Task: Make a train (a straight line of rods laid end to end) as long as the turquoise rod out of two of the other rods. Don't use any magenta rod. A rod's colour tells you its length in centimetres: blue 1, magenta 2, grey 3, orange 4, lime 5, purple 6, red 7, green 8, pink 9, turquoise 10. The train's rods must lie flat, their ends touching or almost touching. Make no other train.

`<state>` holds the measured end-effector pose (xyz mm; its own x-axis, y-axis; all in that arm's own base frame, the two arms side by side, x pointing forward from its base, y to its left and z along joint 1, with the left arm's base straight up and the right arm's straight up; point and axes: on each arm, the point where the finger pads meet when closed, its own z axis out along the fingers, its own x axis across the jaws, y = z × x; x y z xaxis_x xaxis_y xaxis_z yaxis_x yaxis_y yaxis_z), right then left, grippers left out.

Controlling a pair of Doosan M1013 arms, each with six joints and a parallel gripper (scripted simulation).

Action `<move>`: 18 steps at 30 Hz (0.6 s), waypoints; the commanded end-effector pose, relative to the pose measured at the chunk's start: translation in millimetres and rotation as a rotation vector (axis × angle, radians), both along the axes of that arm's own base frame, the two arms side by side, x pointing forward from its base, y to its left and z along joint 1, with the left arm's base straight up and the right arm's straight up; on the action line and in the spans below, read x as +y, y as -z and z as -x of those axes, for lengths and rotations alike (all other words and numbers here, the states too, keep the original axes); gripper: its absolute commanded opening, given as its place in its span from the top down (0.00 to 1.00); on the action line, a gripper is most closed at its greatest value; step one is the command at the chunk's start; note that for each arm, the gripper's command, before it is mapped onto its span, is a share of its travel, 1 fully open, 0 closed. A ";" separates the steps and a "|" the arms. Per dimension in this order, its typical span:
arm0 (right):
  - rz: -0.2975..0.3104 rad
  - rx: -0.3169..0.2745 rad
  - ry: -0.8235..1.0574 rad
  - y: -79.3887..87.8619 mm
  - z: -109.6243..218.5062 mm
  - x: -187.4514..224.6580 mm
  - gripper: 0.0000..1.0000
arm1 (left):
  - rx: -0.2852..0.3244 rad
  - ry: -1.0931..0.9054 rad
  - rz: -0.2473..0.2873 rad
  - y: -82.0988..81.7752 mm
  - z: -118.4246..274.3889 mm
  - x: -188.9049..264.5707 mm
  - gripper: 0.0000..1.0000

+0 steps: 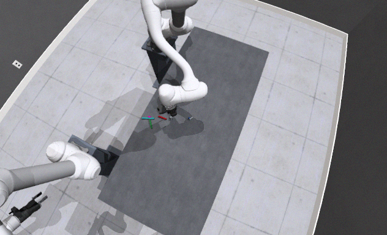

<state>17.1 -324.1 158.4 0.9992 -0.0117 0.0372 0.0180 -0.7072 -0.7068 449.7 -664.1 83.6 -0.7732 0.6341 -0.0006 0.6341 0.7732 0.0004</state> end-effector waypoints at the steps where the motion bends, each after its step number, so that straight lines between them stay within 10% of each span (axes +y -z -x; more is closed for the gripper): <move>1: 0.001 0.000 0.000 -0.4 -0.1 -0.3 0.00 | -0.001 -0.033 0.001 -2.3 -39.9 13.8 0.00; 16: 0.001 0.000 0.000 -0.4 -0.1 -0.3 0.00 | -0.001 -0.128 0.001 -5.1 -147.2 70.6 0.00; 17: 0.001 0.000 0.000 -0.4 -0.1 -0.3 0.00 | -0.001 -0.128 0.001 -5.1 -147.2 70.6 0.46; 18: 0.001 0.000 0.000 -0.4 -0.1 -0.3 0.00 | -0.001 -0.128 0.001 -5.1 -147.2 70.6 0.46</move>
<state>17.1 -324.1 158.4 0.9992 -0.0117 0.0372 0.0180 -0.7072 -0.7068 591.3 -595.6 87.1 -0.8456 0.5338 -0.0002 0.5338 0.8456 0.0000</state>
